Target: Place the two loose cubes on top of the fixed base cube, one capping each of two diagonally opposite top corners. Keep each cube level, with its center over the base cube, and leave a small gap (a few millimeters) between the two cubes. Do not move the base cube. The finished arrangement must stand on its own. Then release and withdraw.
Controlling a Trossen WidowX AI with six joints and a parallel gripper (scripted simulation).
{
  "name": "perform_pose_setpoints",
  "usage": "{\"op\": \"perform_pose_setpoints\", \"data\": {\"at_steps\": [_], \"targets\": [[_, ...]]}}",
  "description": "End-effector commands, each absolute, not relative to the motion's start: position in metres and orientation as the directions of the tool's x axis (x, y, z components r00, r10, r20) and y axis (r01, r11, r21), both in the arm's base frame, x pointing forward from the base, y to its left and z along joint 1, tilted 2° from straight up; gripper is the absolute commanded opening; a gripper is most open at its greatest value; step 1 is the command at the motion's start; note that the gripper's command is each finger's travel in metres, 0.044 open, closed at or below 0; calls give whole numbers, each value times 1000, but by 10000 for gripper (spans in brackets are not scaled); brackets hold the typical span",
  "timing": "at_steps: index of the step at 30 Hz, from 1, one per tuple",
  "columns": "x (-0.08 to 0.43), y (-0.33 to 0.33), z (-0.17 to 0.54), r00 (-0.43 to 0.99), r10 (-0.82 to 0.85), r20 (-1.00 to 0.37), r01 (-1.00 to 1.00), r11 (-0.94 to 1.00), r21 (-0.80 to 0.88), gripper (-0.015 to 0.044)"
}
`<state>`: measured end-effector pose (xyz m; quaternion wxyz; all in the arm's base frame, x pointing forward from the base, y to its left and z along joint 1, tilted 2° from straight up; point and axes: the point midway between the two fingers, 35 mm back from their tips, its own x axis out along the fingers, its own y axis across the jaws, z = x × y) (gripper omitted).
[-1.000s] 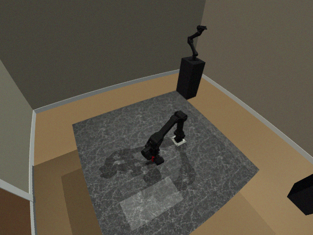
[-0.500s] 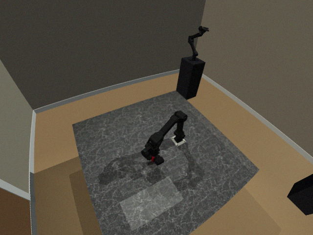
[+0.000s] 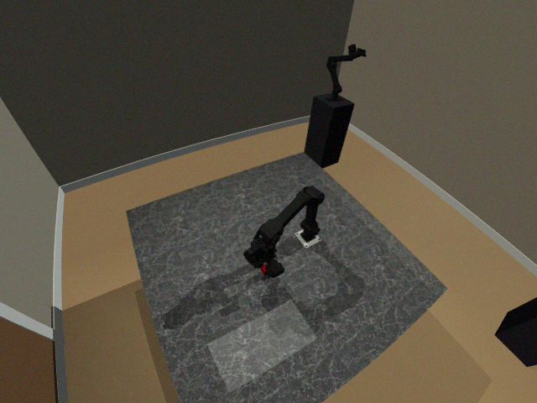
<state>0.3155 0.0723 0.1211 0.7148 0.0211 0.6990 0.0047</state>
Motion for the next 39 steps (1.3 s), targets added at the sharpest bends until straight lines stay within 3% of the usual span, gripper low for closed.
{"op": "perform_pose_setpoints", "data": {"at_steps": [1, 3, 9, 18, 21, 39], "targets": [[315, 71, 122, 23, 36, -999, 35, 999, 37, 231], [314, 63, 125, 24, 35, -999, 132, 990, 38, 265], [304, 25, 140, 27, 32, -999, 546, 836, 42, 265], [280, -27, 159, 22, 29, -999, 949, 313, 30, 265], [275, -35, 161, 20, 29, -999, 978, 205, 25, 265], [277, -33, 97, 20, 29, -999, 978, 205, 26, 265]]}}
